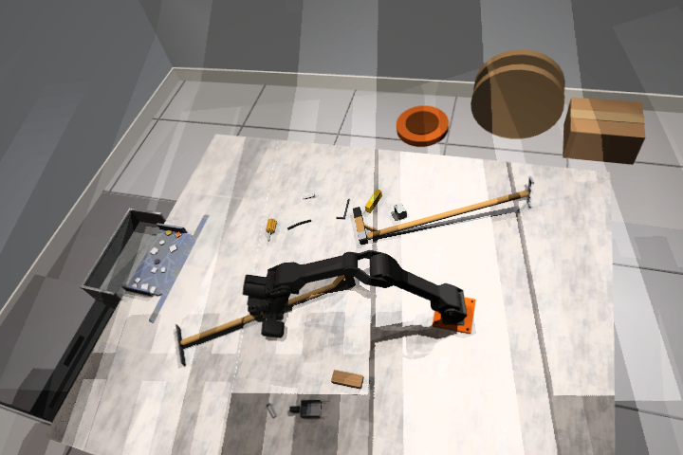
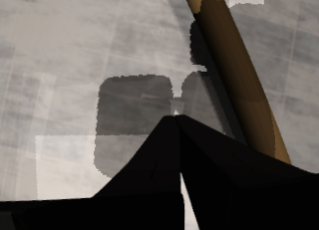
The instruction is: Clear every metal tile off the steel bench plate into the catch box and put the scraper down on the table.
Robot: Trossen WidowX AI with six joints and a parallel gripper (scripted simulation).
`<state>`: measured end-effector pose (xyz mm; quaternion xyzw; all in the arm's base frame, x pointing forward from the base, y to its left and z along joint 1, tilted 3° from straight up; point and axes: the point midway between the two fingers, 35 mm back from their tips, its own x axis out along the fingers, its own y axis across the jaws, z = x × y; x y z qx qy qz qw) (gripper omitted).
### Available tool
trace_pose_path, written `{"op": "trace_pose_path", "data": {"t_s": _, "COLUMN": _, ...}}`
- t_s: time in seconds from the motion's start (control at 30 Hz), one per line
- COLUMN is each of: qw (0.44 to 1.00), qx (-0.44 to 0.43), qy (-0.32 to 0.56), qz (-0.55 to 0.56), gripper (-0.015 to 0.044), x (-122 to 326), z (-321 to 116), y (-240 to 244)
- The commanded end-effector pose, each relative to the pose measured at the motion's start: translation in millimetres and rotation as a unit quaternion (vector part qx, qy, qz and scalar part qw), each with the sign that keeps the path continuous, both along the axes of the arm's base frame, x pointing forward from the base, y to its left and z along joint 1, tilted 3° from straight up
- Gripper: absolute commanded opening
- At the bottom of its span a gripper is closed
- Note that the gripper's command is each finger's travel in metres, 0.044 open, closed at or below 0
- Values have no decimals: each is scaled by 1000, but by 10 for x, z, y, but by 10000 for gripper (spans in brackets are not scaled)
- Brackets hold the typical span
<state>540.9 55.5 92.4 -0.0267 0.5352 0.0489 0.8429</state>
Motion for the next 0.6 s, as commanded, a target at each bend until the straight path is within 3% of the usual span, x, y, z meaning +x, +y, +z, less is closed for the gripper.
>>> {"op": "trace_pose_path", "data": {"t_s": 0.0, "qw": 1000, "qx": -1, "qy": 1, "qz": -3, "gripper": 0, "x": -3, "z": -81, "y": -6}}
{"op": "trace_pose_path", "data": {"t_s": 0.57, "qw": 1000, "qx": -1, "qy": 7, "qz": -4, "gripper": 0, "x": -46, "z": -466, "y": -8}}
